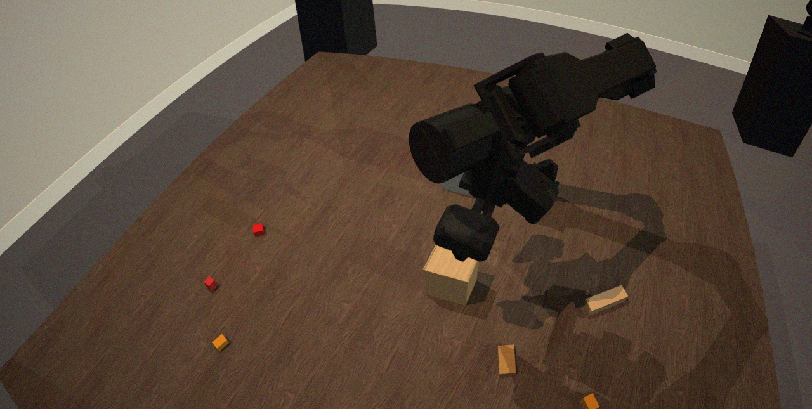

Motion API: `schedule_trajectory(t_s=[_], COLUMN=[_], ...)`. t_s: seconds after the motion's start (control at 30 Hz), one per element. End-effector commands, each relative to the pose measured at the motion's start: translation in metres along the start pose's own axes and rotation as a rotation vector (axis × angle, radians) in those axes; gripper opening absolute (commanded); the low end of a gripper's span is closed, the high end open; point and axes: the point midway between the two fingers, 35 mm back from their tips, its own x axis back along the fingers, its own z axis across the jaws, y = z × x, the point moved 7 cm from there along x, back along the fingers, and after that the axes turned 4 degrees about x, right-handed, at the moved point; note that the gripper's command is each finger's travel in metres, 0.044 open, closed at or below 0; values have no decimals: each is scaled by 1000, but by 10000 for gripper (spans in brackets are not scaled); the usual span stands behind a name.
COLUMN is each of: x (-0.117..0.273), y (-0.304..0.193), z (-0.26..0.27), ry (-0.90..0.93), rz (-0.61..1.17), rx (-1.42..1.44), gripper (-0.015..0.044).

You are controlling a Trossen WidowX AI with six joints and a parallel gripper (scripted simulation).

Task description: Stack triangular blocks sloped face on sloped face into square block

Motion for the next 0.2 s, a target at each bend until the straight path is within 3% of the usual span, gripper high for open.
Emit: schedule_trajectory(t_s=[0.0, 0.17], x=[0, 0], y=[0, 0], z=[0, 0], ry=[-2, -2], rz=[1, 1], rx=[-3, -3], gripper=[440, 440])
